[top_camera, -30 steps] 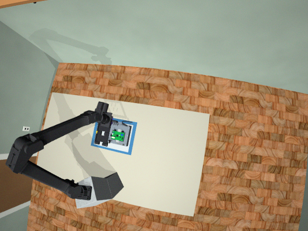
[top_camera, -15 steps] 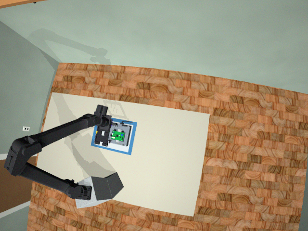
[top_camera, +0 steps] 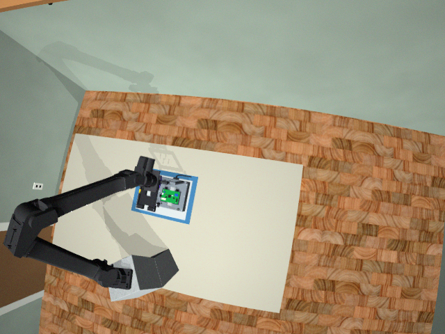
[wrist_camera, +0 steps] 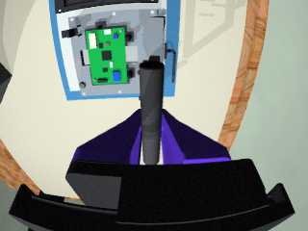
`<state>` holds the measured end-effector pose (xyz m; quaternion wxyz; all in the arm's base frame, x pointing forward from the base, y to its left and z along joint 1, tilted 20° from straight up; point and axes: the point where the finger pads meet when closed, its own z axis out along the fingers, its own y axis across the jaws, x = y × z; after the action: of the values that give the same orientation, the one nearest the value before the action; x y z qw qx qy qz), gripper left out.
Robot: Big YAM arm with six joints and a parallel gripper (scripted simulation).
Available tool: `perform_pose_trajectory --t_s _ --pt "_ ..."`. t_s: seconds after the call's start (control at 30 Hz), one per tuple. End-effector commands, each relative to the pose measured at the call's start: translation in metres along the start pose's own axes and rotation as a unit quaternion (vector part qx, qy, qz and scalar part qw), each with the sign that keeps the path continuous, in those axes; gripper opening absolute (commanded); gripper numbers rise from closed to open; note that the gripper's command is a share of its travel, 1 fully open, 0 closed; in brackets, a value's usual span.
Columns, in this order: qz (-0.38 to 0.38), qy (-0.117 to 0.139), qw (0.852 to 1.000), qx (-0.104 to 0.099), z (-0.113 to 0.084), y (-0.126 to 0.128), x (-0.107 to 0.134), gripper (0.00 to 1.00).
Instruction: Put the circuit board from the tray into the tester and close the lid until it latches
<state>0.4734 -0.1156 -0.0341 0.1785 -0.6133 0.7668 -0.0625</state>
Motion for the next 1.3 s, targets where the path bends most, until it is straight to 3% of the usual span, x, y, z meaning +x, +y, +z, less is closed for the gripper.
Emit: perform_pose_trajectory --t_s 0.0,1.27 --pt "0.003 -0.002 1.000 -0.024 0.004 0.029 0.004 0.00" --pt "-0.002 -0.003 1.000 -0.027 0.049 0.104 -0.004 0.00"
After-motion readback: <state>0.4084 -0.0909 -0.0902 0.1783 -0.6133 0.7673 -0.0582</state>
